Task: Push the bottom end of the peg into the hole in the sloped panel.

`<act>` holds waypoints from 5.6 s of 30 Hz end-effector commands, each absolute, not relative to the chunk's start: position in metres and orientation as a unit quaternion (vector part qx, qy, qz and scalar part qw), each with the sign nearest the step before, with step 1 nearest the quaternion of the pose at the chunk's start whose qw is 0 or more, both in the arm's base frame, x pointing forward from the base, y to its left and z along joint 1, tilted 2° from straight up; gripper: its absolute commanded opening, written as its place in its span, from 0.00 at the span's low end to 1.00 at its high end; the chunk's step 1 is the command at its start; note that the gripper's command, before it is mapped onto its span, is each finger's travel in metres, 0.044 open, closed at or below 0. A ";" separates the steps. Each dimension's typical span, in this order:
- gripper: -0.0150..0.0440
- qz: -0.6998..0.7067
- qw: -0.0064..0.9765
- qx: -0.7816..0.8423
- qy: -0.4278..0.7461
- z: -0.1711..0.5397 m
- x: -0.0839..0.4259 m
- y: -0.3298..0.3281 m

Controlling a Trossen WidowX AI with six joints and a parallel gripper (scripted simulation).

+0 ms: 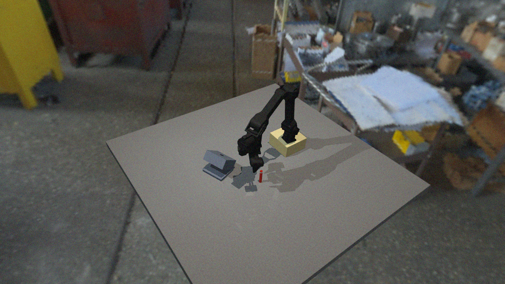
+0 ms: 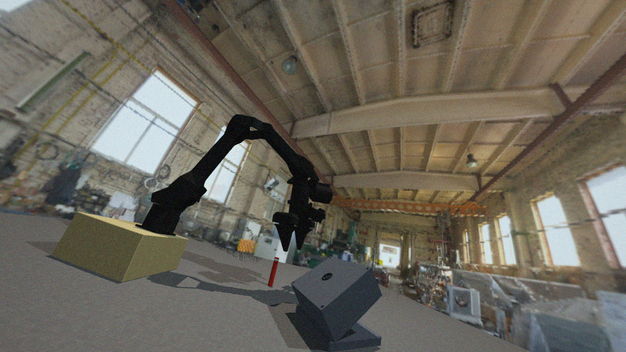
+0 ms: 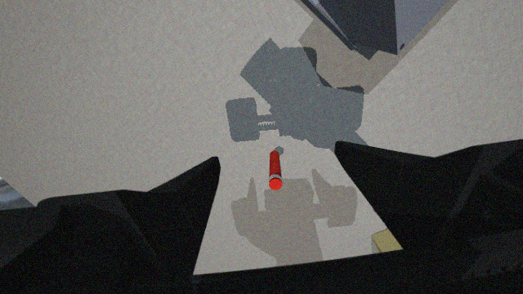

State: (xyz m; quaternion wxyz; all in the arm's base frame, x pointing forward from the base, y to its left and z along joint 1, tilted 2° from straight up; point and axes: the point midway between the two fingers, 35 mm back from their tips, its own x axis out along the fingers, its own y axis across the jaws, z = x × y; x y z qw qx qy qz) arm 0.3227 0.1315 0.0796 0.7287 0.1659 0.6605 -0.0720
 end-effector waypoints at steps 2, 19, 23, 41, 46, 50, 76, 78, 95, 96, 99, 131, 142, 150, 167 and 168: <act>1.00 -0.052 0.722 0.117 0.680 0.074 0.304 0.144; 1.00 -0.024 0.712 0.060 0.699 0.062 0.283 0.157; 1.00 -0.024 0.712 0.060 0.699 0.055 0.283 0.157; 1.00 -0.024 0.712 0.060 0.699 0.026 0.284 0.158; 1.00 -0.024 0.712 0.060 0.699 0.018 0.284 0.158; 1.00 -0.024 0.712 0.060 0.699 0.011 0.284 0.158; 0.30 -0.022 0.713 0.063 0.698 0.009 0.285 0.159; 0.28 -0.022 0.713 0.063 0.698 0.009 0.285 0.159; 0.25 -0.024 0.713 0.061 0.698 0.059 0.286 0.158; 0.25 -0.024 0.713 0.061 0.698 0.064 0.286 0.158; 0.25 -0.024 0.712 0.060 0.699 0.076 0.286 0.158; 0.25 -0.056 0.710 0.147 0.687 0.093 0.301 0.132; 0.25 -0.069 0.707 0.186 0.679 0.095 0.307 0.119; 0.25 -0.079 0.705 0.213 0.672 0.097 0.311 0.110; 0.25 -0.099 0.699 0.270 0.655 0.101 0.319 0.090; 0.25 -0.100 0.698 0.274 0.654 0.101 0.319 0.089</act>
